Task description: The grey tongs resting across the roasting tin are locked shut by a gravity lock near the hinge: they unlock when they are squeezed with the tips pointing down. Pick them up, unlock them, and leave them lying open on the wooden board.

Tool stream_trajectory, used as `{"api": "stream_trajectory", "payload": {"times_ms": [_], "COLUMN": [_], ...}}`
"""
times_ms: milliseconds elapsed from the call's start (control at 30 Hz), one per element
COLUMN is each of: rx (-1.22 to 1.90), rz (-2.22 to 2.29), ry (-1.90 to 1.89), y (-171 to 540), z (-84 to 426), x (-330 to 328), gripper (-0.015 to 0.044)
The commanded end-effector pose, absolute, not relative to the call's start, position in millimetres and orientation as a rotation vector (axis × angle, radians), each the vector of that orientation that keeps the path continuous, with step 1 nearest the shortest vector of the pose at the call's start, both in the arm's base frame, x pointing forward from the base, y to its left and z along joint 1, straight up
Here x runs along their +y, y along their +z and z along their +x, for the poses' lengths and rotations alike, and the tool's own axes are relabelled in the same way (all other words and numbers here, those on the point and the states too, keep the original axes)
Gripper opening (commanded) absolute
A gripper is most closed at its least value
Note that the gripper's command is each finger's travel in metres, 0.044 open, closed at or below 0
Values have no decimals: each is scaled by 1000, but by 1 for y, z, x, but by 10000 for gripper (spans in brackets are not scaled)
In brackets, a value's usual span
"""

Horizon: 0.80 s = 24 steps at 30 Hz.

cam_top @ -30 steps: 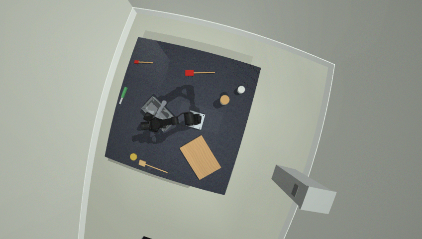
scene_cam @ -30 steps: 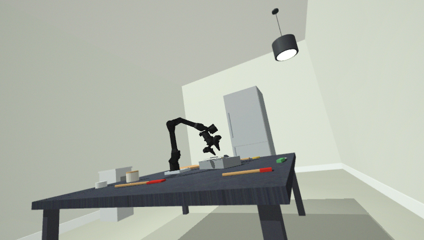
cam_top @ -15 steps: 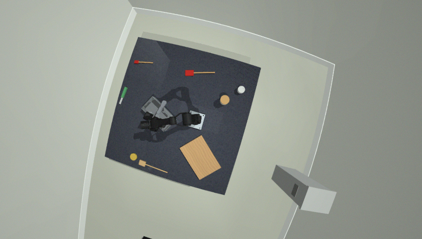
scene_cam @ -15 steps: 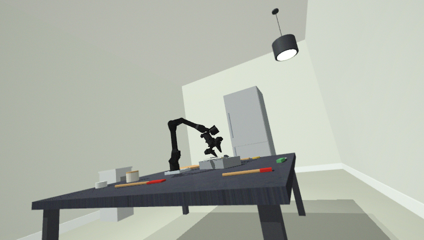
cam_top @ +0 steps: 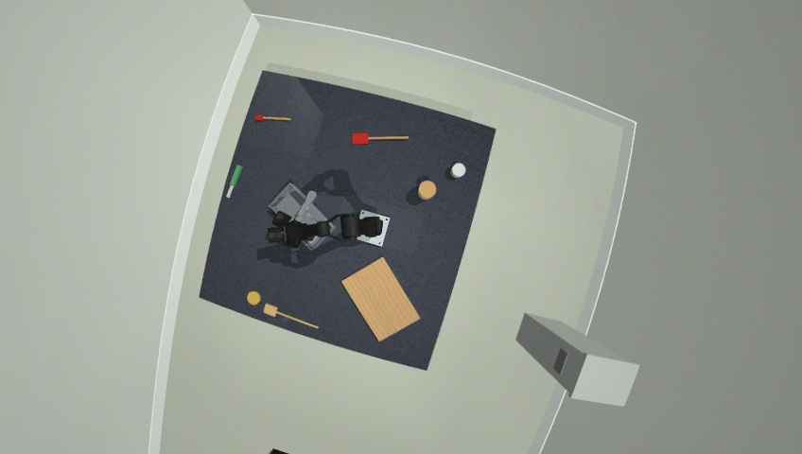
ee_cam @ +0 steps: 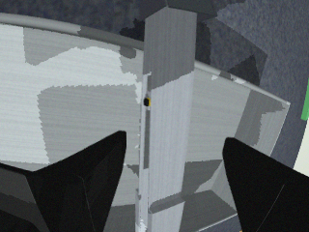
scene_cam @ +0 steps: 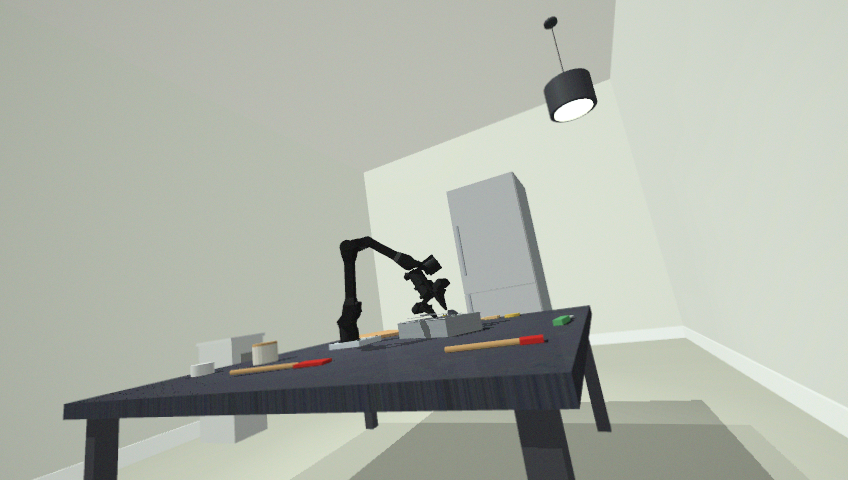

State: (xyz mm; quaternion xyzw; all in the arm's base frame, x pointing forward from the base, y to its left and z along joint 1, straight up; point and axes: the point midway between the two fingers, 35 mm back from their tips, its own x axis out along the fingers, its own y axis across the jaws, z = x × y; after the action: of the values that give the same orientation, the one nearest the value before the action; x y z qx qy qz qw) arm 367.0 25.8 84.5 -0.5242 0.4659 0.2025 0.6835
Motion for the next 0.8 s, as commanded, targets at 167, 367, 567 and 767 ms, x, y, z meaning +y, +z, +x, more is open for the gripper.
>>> {"api": "stream_trajectory", "payload": {"times_ms": [167,367,567,767], "rx": [1049,1048,1048,1048], "rz": [-1179,-1179,-1179,-1176], "ry": [466,465,465,454], "y": [69,61,52,53], "z": [372,376,379,380], "x": [23,20,18,17], "gripper": [260,260,260,234]}}
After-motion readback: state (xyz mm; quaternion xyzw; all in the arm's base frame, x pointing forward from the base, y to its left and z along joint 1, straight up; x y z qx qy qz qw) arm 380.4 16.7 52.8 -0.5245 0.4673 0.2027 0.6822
